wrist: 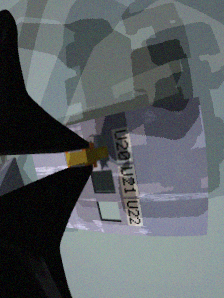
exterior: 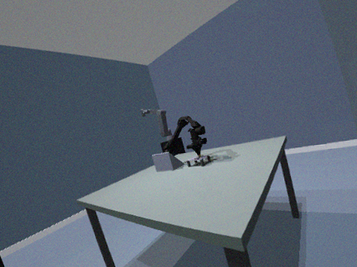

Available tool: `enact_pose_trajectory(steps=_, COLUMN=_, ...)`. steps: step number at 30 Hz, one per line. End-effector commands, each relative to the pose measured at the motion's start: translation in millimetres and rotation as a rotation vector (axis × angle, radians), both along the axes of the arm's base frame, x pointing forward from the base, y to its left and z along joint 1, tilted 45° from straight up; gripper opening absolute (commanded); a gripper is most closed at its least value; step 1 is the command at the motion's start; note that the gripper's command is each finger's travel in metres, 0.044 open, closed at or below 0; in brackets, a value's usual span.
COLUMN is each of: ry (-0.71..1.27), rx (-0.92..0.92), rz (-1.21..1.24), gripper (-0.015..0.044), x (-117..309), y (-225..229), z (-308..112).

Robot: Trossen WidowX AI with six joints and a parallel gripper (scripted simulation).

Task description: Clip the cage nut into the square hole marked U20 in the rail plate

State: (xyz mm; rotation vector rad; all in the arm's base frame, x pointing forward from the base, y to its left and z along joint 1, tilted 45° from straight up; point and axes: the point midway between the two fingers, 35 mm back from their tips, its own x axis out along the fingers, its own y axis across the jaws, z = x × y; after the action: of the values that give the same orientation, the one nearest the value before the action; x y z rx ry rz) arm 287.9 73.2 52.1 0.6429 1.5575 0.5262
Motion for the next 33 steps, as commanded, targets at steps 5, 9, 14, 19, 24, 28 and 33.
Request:
enact_pose_trajectory(steps=5, ry=0.0, rx=-0.022, rz=0.0, gripper=0.0029, x=0.8, y=0.4, z=0.1)
enact_pose_trajectory(steps=9, ry=0.0, rx=-0.03, rz=0.0, gripper=0.0029, x=0.8, y=0.8, z=0.2)
enact_pose_trajectory(steps=14, ry=0.001, rx=-0.04, rz=0.001, gripper=0.0029, x=0.8, y=1.2, z=0.3)
enact_pose_trajectory(steps=19, ry=0.001, rx=-0.052, rz=0.002, gripper=0.0029, x=0.9, y=1.8, z=0.4)
enact_pose_trajectory(steps=24, ry=0.001, rx=-0.056, rz=0.002, gripper=0.0029, x=0.9, y=2.0, z=0.4)
enact_pose_trajectory(steps=28, ry=0.002, rx=-0.064, rz=0.003, gripper=0.0029, x=0.9, y=2.4, z=0.4)
enact_pose_trajectory(steps=33, ry=0.003, rx=-0.076, rz=0.004, gripper=0.0029, x=0.9, y=3.0, z=0.4)
